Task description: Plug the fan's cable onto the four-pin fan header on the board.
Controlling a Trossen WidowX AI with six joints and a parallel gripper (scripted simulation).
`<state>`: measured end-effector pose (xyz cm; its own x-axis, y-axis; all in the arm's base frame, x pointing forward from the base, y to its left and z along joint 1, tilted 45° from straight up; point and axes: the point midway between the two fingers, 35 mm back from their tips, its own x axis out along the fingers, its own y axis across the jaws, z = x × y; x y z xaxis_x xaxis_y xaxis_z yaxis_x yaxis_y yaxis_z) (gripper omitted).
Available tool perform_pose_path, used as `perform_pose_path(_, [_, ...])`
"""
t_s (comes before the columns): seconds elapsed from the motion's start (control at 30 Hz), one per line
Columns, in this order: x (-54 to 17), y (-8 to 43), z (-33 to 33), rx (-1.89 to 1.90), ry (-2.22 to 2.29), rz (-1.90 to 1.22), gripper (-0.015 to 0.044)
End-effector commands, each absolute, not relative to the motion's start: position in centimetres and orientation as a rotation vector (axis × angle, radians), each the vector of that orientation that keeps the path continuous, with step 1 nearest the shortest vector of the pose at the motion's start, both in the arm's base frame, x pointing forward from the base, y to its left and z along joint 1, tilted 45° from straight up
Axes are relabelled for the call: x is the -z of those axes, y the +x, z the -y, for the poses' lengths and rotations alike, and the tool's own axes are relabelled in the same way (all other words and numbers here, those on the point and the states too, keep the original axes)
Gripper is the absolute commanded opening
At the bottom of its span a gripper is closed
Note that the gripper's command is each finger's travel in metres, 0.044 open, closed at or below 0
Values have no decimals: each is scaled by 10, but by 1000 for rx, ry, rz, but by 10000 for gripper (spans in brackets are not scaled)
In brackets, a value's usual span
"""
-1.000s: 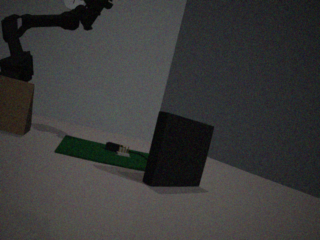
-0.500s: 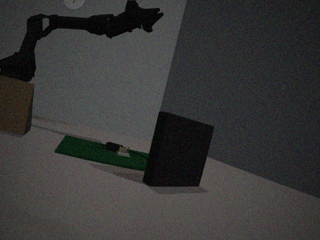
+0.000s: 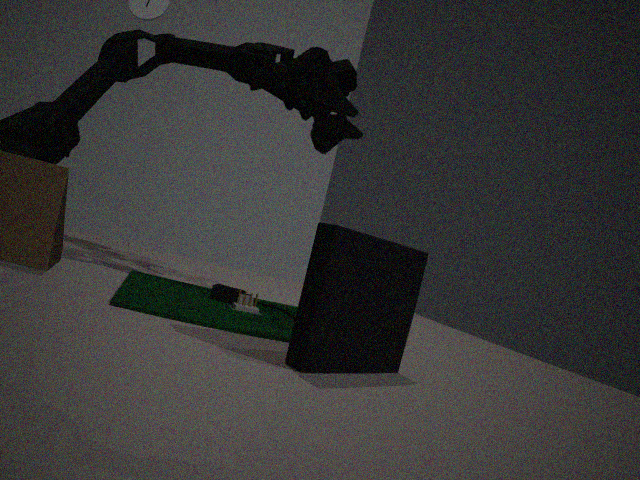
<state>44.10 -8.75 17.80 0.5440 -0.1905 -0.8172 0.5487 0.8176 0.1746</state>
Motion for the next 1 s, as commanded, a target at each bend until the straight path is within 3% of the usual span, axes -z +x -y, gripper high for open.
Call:
perform_pose_path(0.0, [-127, 428, 69, 304, 415, -1156, 210])
perform_pose_path(0.4, [-29, 343, -10, -443, 772, -1869, 210])
perform_pose_path(0.97, [-6, 338, -37, -490, 824, -1888, 210])
